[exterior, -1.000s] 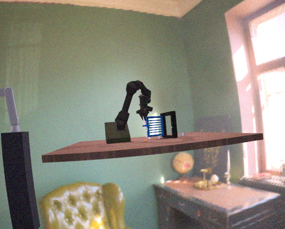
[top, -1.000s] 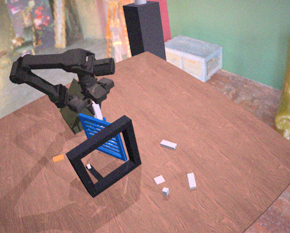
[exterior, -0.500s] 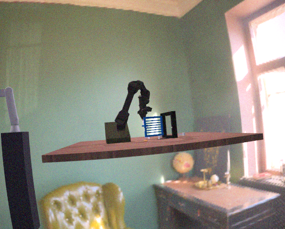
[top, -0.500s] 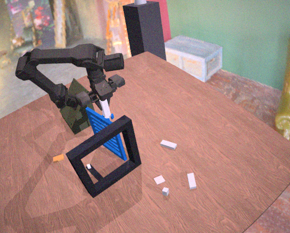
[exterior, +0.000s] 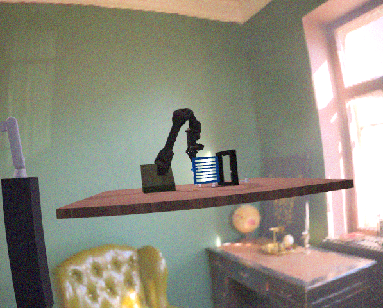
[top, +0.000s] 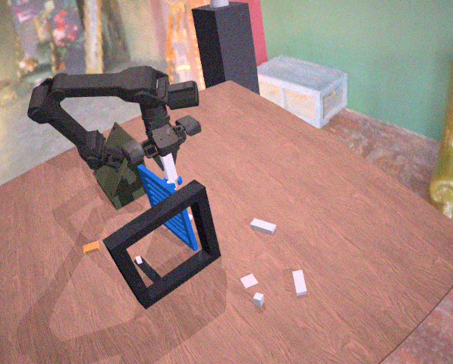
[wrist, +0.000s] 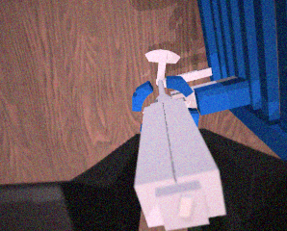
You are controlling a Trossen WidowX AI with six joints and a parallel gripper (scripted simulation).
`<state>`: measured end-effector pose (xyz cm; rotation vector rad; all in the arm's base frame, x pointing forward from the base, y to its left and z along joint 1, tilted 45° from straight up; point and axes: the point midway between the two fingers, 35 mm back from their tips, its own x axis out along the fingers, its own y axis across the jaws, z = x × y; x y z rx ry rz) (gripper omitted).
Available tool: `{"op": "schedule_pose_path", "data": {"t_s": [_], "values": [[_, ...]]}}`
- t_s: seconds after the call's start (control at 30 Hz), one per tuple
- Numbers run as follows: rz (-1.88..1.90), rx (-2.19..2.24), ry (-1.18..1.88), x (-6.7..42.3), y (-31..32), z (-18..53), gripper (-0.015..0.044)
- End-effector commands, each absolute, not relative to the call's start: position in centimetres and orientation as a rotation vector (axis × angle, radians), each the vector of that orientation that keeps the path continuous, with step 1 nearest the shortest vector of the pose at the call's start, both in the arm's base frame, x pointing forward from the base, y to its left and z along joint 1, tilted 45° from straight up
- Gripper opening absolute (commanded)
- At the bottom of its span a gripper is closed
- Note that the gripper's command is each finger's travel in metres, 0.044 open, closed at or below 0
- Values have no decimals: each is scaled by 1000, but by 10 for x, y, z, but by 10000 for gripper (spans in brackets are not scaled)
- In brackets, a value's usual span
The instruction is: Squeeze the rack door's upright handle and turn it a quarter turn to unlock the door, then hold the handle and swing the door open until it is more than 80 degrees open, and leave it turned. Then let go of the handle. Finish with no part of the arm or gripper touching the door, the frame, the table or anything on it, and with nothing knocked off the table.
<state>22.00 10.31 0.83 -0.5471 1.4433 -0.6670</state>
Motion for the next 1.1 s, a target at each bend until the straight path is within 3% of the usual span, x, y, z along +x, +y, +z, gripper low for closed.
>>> {"op": "schedule_pose_path", "data": {"t_s": [0.0, 0.13, 0.5, 1.07], "values": [[-681, -529, 1439, 220, 103, 8, 23], [-681, -529, 1439, 220, 103, 8, 23], [-681, -529, 1439, 220, 103, 8, 295], [-680, -529, 1439, 222, 118, 22, 295]]}}
